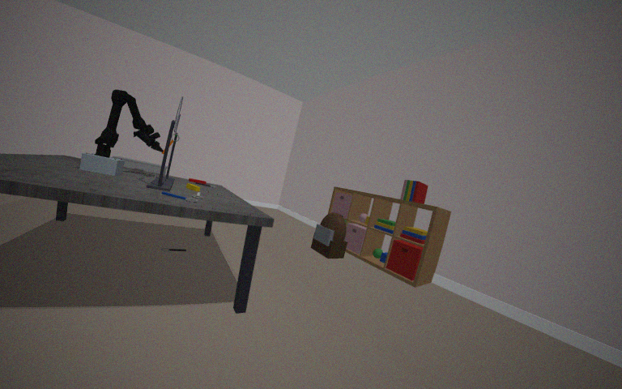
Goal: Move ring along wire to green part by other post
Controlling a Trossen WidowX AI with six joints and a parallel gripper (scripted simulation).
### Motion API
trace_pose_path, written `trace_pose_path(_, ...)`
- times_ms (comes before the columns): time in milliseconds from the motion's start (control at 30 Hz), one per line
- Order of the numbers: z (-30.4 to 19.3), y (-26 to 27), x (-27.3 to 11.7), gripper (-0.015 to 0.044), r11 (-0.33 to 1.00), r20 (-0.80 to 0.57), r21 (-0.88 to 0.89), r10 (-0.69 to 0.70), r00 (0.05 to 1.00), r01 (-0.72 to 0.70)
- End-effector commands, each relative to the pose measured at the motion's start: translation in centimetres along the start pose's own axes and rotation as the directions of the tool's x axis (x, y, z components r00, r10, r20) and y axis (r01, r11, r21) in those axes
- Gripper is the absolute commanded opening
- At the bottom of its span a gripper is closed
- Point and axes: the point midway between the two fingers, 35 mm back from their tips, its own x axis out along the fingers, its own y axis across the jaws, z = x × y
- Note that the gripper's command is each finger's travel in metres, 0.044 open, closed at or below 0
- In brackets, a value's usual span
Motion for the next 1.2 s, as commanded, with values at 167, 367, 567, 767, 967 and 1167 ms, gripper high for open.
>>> trace_pose_path(167,0.4,-0.1,-0.5,0.016,1.0,0.006,0.014,0.0,1.0,0.0)
trace_pose_path(367,0.4,-0.1,-0.5,0.016,1.0,0.006,0.014,0.0,1.0,0.0)
trace_pose_path(567,0.4,-0.1,-0.5,0.016,1.0,0.006,0.014,0.0,1.0,0.0)
trace_pose_path(767,0.4,-0.1,-0.5,0.016,1.0,0.006,0.014,0.0,1.0,0.0)
trace_pose_path(967,0.3,0.0,-0.6,0.0186,1.0,0.003,0.008,0.001,1.0,-0.001)
trace_pose_path(1167,0.3,-0.1,-5.4,0.0344,1.0,0.005,0.007,0.002,1.0,-0.002)
